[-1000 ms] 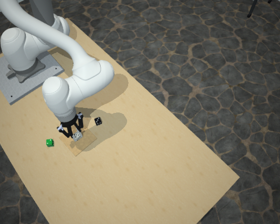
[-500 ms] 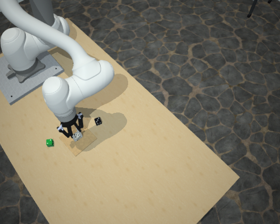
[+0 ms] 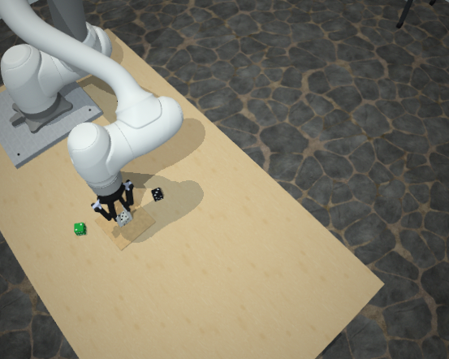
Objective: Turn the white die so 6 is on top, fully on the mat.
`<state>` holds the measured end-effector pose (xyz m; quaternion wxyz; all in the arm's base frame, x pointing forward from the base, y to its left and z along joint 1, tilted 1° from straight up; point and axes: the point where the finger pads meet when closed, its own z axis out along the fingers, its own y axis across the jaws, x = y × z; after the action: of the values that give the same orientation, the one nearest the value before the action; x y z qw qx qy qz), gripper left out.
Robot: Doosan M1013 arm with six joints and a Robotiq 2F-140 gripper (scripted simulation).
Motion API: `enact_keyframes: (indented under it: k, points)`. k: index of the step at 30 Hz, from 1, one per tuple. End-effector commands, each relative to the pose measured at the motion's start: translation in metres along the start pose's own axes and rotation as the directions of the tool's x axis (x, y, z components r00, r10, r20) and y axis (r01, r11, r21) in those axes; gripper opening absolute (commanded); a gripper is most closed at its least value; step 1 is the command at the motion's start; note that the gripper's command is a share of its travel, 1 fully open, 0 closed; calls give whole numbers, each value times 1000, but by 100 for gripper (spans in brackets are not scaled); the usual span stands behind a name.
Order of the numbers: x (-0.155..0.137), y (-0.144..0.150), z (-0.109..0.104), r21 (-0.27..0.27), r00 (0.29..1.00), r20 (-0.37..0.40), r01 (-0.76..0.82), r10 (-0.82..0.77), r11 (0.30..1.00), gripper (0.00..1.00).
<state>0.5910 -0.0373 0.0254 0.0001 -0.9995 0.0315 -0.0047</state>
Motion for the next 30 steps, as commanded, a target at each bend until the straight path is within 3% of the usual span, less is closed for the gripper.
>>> enact_keyframes:
  k: [1, 30]
  points:
    - [0, 0, 0, 0, 1000, 0, 0, 0, 1000, 16]
    - [0, 0, 4, 0, 1000, 0, 0, 0, 1000, 16]
